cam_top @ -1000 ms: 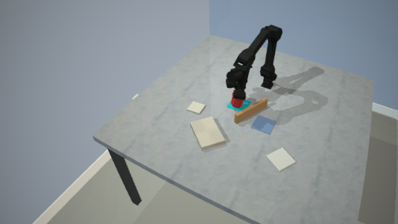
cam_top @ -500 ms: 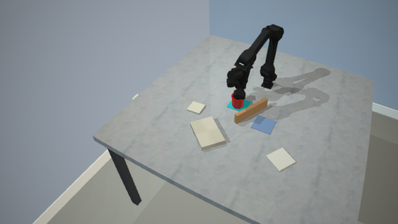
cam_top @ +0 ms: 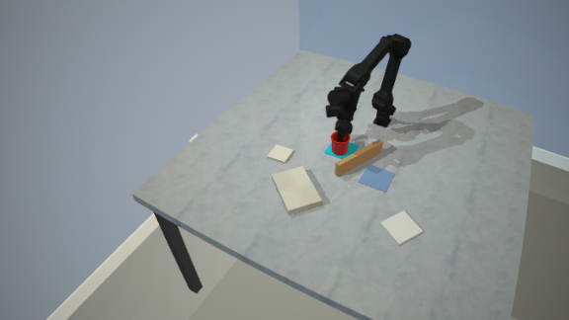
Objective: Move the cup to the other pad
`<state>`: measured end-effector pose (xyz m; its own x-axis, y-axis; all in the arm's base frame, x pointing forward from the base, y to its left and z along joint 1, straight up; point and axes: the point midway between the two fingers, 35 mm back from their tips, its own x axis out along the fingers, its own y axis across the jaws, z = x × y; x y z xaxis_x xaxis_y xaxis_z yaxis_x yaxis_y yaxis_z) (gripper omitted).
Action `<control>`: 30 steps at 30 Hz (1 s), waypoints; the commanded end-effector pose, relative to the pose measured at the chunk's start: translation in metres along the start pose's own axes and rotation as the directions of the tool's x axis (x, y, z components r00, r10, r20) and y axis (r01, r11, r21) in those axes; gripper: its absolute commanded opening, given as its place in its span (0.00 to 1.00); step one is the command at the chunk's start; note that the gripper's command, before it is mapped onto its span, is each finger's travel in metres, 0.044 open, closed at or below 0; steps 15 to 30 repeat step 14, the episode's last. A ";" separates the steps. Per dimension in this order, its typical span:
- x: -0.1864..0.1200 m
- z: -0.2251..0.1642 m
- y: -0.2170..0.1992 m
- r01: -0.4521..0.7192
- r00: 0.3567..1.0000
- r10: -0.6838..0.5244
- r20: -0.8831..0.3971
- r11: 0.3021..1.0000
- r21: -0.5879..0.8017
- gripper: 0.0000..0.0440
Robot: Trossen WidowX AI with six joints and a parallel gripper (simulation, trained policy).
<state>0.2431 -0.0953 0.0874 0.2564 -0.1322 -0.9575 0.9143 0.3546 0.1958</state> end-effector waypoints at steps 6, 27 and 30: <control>-0.014 0.001 -0.003 -0.045 0.999 0.045 0.022 0.999 0.010 0.63; -0.036 0.010 -0.002 -0.097 0.993 0.096 0.068 0.995 0.017 0.74; -0.036 0.010 -0.002 -0.097 0.993 0.096 0.068 0.995 0.017 0.74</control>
